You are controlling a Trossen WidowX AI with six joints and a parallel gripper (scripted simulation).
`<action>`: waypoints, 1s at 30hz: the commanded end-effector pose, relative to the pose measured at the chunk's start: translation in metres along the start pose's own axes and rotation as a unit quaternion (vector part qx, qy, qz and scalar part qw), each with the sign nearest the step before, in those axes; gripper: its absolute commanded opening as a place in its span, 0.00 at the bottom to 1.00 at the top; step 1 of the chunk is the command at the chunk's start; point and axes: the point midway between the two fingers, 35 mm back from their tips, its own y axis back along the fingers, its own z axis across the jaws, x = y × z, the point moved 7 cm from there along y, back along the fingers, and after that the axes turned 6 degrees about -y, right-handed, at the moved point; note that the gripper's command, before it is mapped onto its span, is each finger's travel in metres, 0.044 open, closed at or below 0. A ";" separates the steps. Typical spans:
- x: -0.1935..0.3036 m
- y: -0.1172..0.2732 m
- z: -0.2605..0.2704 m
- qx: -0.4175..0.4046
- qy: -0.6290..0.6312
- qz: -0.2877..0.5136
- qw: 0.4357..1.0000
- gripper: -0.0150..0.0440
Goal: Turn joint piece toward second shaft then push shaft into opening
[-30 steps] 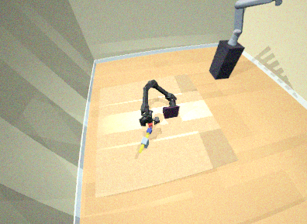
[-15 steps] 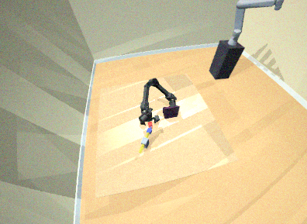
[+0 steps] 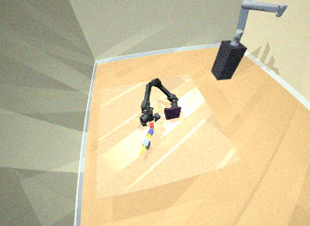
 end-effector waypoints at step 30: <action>0.010 0.102 0.000 0.013 0.533 -0.015 0.846 1.00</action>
